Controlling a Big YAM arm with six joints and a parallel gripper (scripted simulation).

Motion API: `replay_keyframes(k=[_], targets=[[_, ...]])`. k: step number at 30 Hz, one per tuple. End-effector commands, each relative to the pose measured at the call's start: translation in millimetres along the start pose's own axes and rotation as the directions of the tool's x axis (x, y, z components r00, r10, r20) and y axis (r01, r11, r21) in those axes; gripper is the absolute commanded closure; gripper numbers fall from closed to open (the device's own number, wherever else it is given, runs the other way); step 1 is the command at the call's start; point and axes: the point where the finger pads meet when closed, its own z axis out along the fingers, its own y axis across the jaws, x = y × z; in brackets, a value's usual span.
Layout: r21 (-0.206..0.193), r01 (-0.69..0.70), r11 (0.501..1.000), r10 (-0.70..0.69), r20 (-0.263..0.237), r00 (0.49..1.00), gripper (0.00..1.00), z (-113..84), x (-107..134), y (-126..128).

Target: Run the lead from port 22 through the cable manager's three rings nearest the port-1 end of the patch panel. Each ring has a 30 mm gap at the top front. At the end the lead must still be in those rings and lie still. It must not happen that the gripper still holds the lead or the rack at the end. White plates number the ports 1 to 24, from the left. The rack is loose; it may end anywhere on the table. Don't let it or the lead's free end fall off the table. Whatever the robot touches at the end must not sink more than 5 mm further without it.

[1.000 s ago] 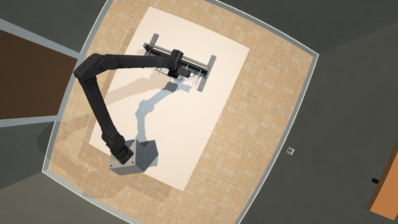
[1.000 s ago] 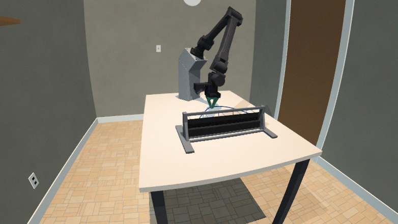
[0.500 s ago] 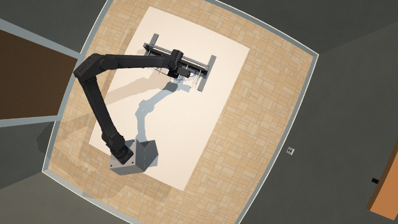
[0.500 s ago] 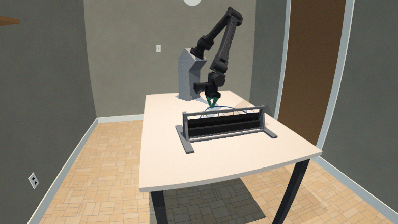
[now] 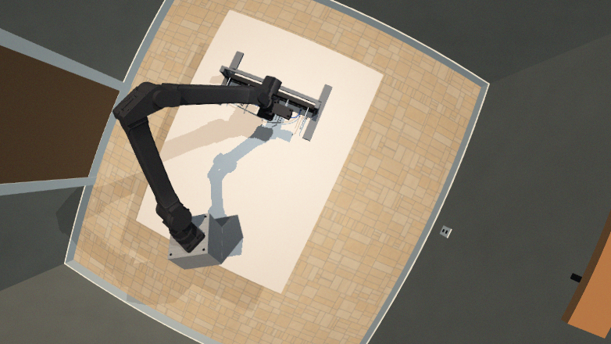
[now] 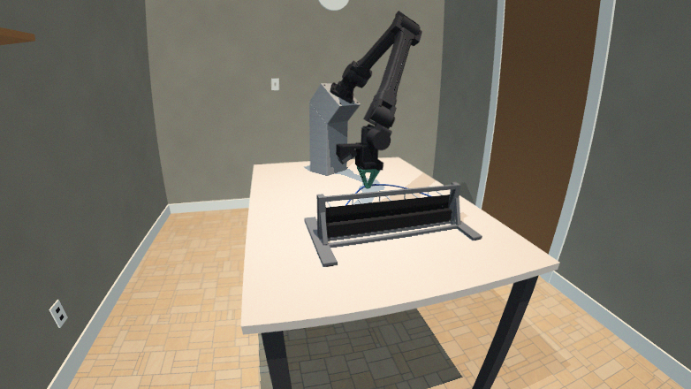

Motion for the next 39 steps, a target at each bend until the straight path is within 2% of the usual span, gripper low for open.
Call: replay_keyframes(k=[1,22,35,39], targets=[[-0.035,0.018,0.999,-0.019,-0.016,1.000,1.00,-12.3,16,19],[-0.034,0.018,0.999,-0.019,-0.016,1.000,1.00,-11.6,16,19],[-0.019,0.010,1.000,-0.010,-0.016,1.000,1.00,3.5,10,14],[-0.027,0.013,1.000,-0.014,-0.016,1.000,1.00,3.7,11,17]])
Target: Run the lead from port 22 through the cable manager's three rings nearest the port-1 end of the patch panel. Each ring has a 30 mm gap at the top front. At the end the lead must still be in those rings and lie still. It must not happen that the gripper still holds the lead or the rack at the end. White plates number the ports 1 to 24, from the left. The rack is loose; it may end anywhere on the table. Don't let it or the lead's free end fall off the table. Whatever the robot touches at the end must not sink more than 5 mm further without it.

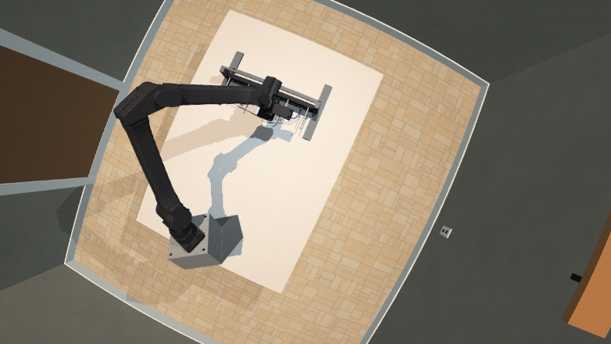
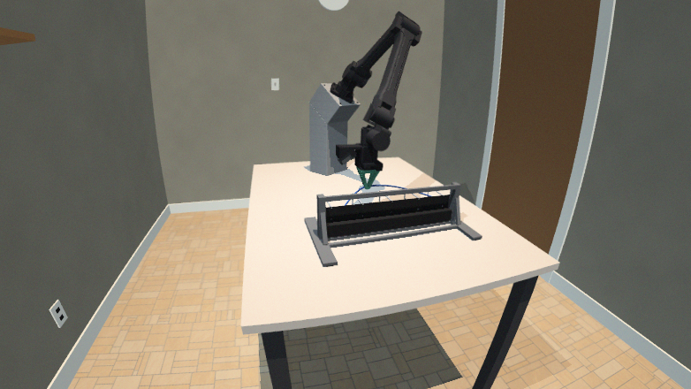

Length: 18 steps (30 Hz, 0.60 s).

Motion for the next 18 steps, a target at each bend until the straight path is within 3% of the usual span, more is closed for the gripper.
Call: replay_keyframes(k=[1,18], targets=[[-0.028,0.017,0.999,-0.018,-0.016,1.000,1.00,2.8,11,17],[-0.026,0.016,1.000,-0.016,-0.011,1.000,1.00,17.8,10,16]])
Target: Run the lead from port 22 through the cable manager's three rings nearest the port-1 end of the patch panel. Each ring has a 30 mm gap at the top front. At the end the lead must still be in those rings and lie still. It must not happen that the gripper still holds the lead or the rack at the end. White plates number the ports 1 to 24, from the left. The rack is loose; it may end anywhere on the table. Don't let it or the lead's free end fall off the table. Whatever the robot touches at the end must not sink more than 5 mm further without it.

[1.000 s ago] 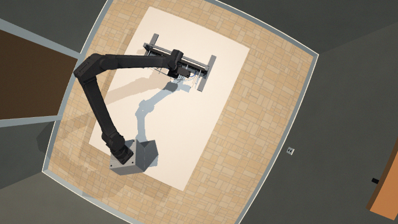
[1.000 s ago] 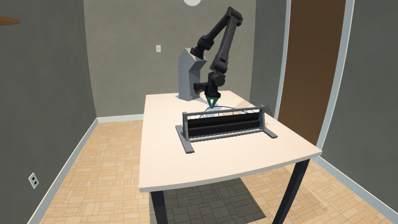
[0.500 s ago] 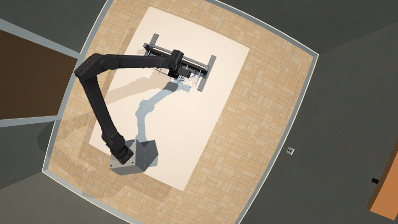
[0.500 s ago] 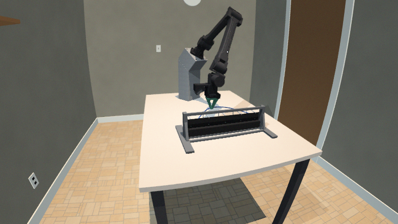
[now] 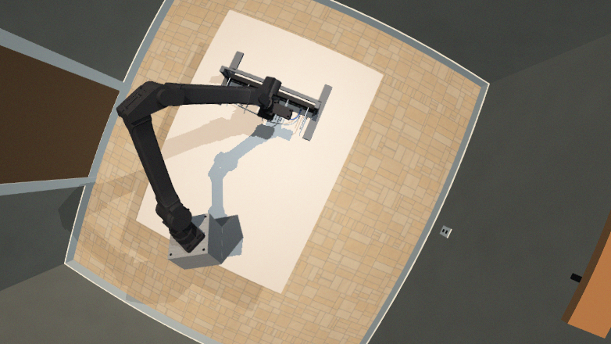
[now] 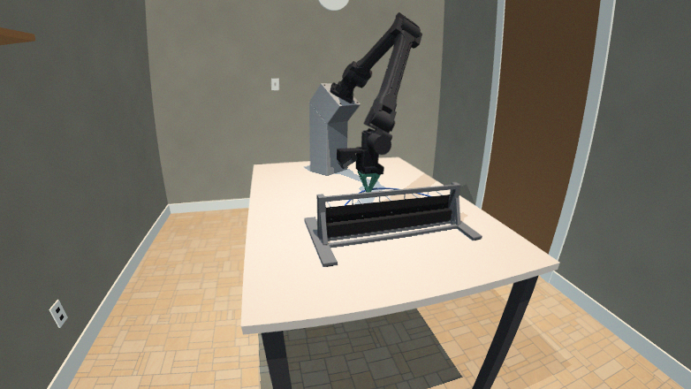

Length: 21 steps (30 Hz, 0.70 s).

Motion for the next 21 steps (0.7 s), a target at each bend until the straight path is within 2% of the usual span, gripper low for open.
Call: replay_keyframes(k=[1,21], targets=[[-0.020,0.012,1.000,-0.012,-0.003,1.000,1.00,7.7,6,13],[-0.021,0.008,1.000,-0.008,0.002,1.000,1.00,27.6,2,12]])
